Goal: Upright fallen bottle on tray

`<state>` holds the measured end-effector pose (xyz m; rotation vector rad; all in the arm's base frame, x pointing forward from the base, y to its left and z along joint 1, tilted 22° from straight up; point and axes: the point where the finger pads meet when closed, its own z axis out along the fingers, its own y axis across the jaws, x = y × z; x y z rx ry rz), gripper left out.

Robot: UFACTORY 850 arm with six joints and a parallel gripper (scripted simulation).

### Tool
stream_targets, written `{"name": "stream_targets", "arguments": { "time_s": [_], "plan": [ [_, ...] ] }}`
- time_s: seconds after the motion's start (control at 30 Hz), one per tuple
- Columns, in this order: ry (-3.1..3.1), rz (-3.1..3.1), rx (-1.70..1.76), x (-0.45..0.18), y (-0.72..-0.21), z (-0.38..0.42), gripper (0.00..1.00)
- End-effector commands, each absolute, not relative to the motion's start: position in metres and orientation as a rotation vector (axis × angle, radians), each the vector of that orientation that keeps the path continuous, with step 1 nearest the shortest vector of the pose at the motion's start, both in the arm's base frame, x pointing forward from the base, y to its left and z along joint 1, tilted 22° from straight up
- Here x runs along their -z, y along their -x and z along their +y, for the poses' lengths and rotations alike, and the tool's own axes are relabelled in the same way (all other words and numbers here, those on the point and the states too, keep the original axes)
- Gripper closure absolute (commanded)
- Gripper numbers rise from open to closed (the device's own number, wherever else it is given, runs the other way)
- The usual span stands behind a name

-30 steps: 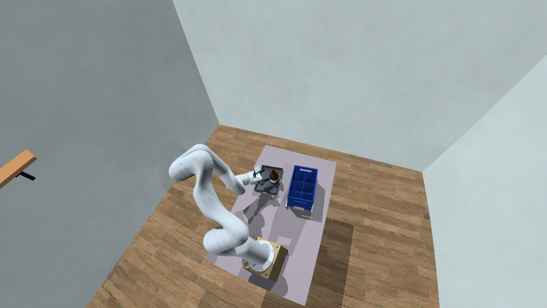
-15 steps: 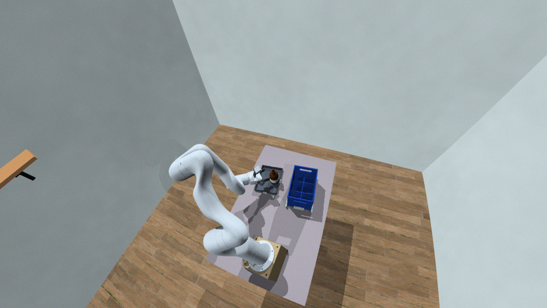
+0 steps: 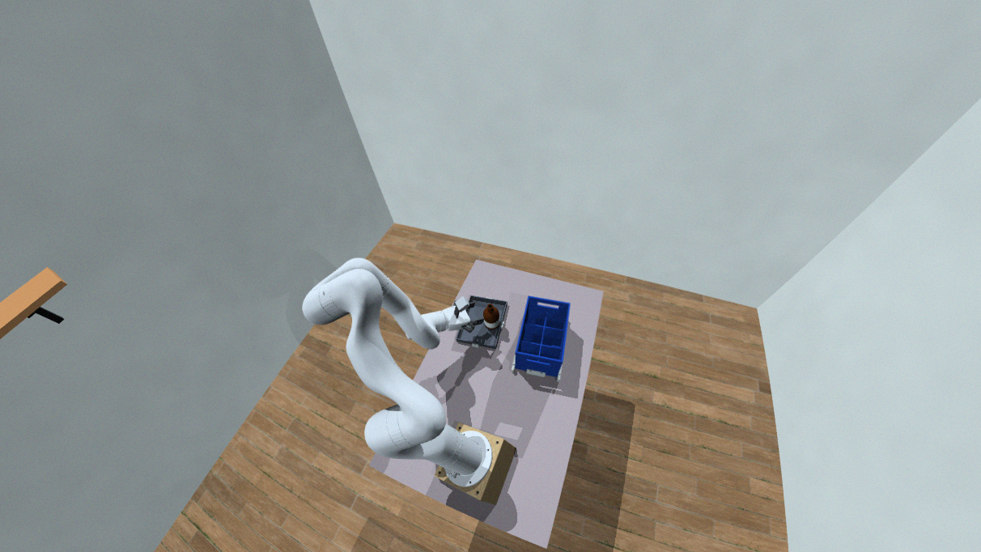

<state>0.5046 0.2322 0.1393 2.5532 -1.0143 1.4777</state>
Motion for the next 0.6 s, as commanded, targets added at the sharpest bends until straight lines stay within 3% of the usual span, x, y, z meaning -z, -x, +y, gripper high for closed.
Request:
{"name": "stream_targets", "arguments": {
  "time_s": [0.0, 0.57],
  "plan": [
    [-2.553, -1.015, -1.479, -0.141, -0.505, 0.232, 0.00],
    [-2.553, -1.015, -1.479, -0.159, -0.506, 0.224, 0.00]
  ]
}}
